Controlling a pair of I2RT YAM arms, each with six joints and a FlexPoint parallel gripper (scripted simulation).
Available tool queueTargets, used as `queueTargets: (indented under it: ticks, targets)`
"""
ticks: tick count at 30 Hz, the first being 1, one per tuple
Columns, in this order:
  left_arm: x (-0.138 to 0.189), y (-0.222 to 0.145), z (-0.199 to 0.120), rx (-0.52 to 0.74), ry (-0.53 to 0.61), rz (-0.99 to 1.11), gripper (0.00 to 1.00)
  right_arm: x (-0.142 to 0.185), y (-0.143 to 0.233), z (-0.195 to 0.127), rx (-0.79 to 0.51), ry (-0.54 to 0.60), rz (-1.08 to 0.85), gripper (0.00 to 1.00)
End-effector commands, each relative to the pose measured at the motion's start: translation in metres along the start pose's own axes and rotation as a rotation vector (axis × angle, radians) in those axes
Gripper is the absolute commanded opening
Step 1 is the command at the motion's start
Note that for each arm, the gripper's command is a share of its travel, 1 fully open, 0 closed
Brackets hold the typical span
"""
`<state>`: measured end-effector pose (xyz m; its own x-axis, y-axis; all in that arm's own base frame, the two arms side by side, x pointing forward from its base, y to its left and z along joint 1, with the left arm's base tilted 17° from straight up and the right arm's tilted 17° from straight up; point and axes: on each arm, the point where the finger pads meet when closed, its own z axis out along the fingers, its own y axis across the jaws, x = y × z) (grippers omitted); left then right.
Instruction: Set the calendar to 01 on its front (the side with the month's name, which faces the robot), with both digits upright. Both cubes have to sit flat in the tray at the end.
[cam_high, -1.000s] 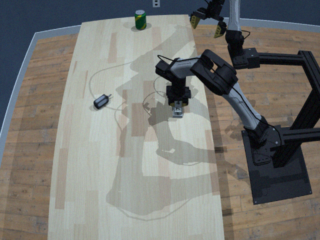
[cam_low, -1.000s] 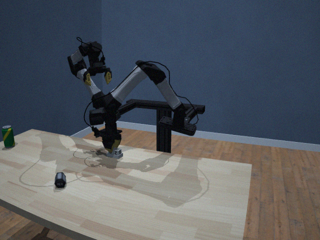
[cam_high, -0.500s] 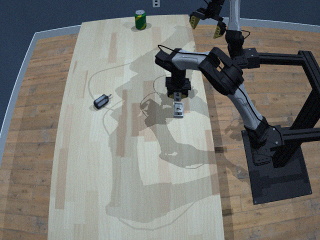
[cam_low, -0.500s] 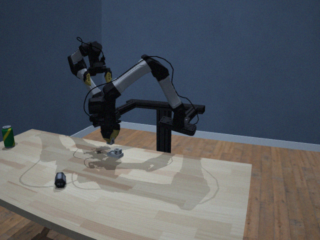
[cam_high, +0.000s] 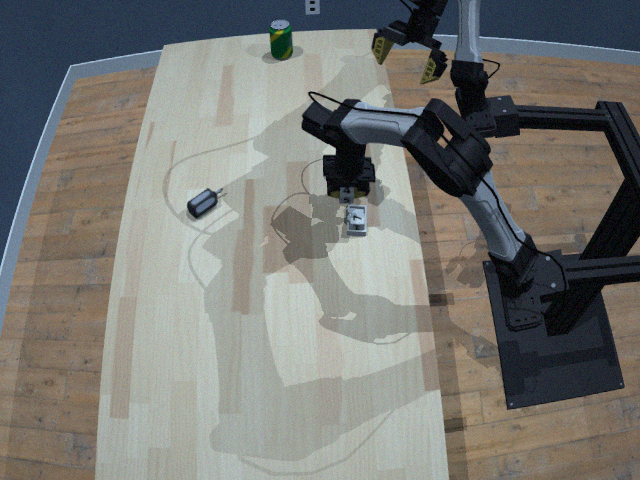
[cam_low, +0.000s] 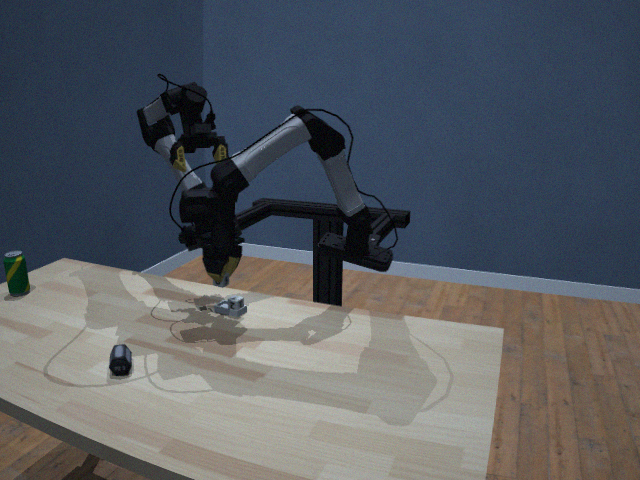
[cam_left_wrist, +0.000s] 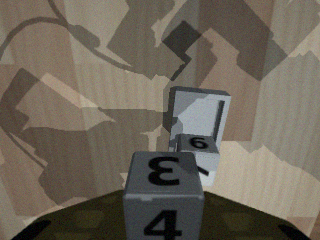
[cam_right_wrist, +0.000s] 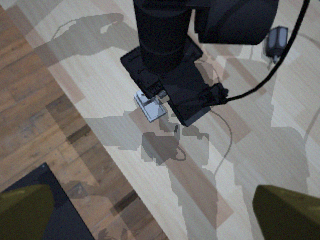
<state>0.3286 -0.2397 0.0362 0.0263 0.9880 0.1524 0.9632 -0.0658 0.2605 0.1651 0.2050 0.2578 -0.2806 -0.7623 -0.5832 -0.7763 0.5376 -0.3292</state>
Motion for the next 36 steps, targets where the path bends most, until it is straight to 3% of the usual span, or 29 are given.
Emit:
queueTargets:
  ticks: [1, 7, 12, 18, 36]
  targets:
    - [0.012, 0.035, -0.012, -0.106, -0.08, -0.046, 0.19, -0.031, -0.001, -0.005, -0.02, -0.102, -0.016, 1.0]
    - [0.054, 0.048, -0.001, -0.133, -0.073, -0.052, 0.19, -0.039, 0.005, -0.002, -0.058, -0.124, -0.067, 1.0]
    - [0.104, 0.026, 0.025, -0.072, -0.018, -0.032, 0.19, -0.046, 0.014, 0.002, -0.105, -0.141, -0.128, 1.0]
    - [0.14, -0.001, 0.044, -0.008, 0.022, -0.031, 0.19, -0.052, 0.022, 0.008, -0.146, -0.15, -0.177, 1.0]
    - [0.147, -0.004, 0.068, 0.027, 0.04, -0.035, 0.19, -0.058, 0.024, 0.013, -0.163, -0.155, -0.197, 1.0]
